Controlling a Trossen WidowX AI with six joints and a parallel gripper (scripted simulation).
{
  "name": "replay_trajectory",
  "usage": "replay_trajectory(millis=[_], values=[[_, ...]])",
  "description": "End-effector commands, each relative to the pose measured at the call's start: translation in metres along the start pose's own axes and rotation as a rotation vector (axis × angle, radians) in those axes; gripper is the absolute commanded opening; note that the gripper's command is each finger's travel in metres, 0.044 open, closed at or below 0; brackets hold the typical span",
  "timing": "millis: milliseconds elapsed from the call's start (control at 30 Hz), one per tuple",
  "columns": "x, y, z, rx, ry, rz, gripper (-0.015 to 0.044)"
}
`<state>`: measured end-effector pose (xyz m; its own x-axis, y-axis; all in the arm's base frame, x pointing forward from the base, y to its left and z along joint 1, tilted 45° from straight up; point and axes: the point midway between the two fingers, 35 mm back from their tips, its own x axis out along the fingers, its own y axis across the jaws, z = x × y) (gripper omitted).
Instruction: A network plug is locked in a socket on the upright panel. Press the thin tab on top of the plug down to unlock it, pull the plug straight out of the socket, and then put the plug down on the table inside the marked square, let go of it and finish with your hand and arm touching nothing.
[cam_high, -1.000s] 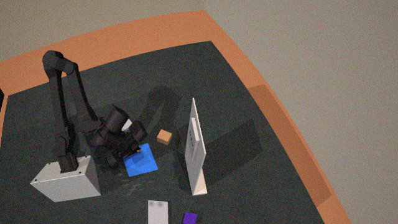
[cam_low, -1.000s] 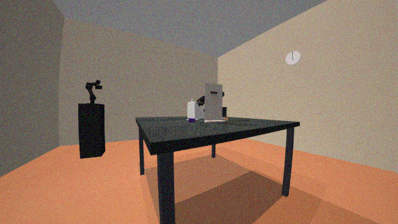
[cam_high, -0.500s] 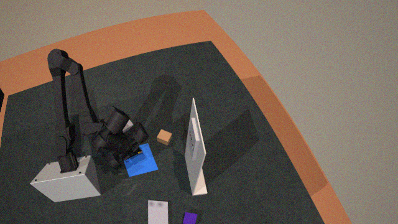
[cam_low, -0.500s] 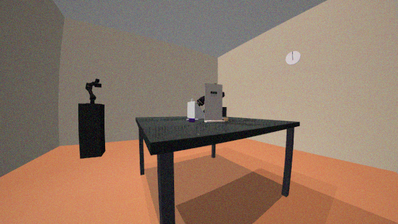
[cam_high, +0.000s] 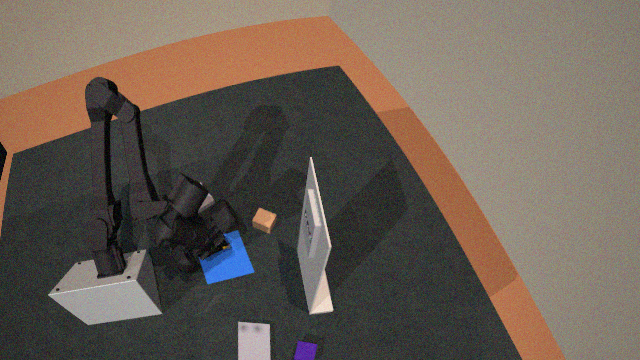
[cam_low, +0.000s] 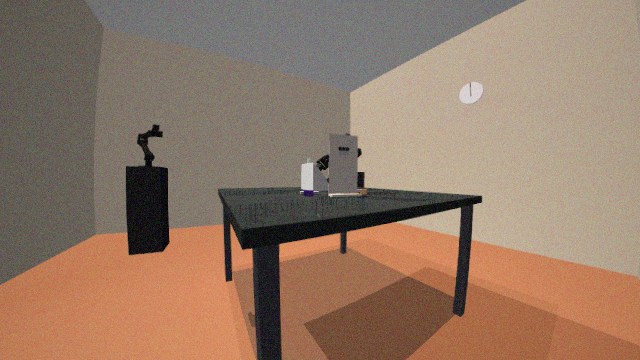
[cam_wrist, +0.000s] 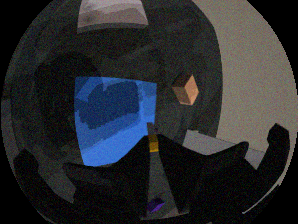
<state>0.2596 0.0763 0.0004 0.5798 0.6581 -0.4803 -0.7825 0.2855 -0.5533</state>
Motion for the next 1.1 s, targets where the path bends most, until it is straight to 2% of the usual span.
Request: replay_trajectory(millis=[0, 1067], values=[[0.002, 0.005, 0.000, 0.007, 0.004, 0.005, 0.0000], [0.017, 0.018, 0.002, 0.009, 0.001, 0.003, 0.0000]])
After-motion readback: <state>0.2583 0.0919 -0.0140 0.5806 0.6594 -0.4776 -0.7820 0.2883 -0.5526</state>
